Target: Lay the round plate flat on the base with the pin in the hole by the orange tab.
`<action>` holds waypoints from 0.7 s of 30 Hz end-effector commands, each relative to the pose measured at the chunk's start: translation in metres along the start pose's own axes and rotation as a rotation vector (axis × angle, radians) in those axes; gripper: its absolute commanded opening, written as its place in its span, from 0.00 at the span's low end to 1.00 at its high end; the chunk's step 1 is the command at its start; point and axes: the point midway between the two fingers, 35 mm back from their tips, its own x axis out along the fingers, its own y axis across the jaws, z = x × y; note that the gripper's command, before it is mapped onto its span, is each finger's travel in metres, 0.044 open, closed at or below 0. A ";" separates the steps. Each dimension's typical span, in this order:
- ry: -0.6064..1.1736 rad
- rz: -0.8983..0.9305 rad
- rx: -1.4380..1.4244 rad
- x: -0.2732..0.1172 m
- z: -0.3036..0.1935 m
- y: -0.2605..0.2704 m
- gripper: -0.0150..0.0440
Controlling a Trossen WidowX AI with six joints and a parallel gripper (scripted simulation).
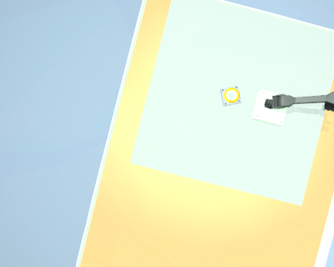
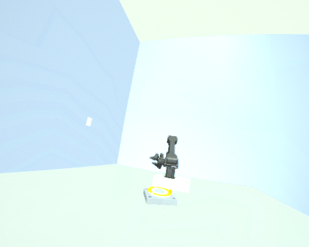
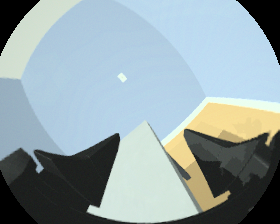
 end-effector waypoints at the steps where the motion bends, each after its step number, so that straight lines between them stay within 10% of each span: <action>1: 0.003 0.003 0.003 0.003 -0.001 0.002 0.89; 15: 0.290 0.174 0.100 0.171 -0.095 0.161 0.26; 21: 0.429 0.217 0.130 0.198 -0.137 0.235 0.25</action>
